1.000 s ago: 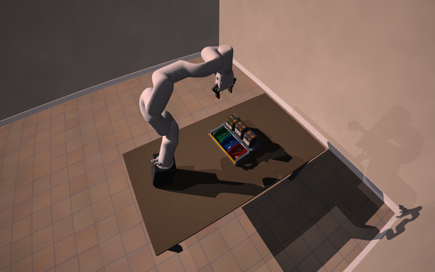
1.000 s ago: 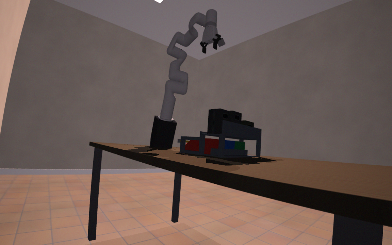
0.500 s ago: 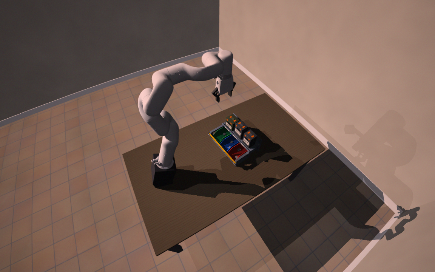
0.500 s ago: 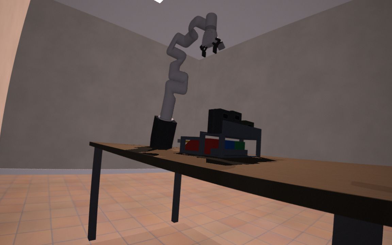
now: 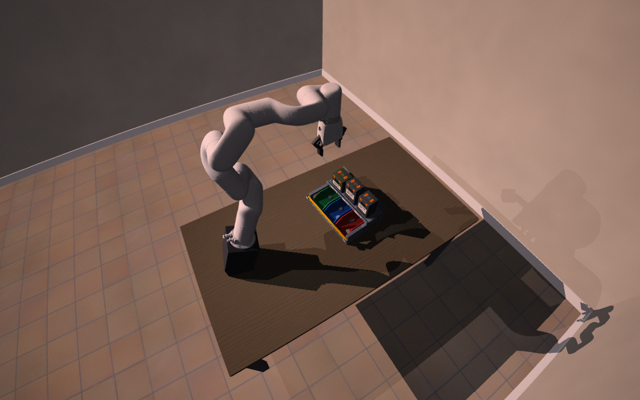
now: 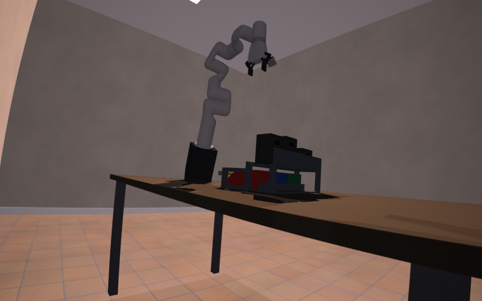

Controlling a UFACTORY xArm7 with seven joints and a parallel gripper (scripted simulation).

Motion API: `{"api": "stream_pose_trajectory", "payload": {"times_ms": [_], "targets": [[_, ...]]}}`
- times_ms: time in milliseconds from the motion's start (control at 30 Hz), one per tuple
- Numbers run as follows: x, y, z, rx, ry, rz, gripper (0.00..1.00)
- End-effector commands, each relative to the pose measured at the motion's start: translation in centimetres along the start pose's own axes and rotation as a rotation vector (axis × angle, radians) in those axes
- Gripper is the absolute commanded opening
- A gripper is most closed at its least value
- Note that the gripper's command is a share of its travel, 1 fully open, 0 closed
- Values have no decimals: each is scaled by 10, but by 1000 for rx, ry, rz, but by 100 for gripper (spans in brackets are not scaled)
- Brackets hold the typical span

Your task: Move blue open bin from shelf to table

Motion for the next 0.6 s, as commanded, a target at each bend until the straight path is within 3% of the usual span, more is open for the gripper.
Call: {"api": "stream_pose_trajectory", "payload": {"times_ms": [0,400,567], "targets": [[0,-38,0,0,0,0,100],[0,-38,0,0,0,0,100],[0,-87,0,1,0,0,100]]}}
Point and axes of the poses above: the point where the finger pads meet when closed, its own y axis back along the fingers, its own x axis across the jaws, z = x × y, the point moved 4 cm from there along y, back along the fingers, and after that the axes turned 8 degrees about -y, right-handed, at the moved point
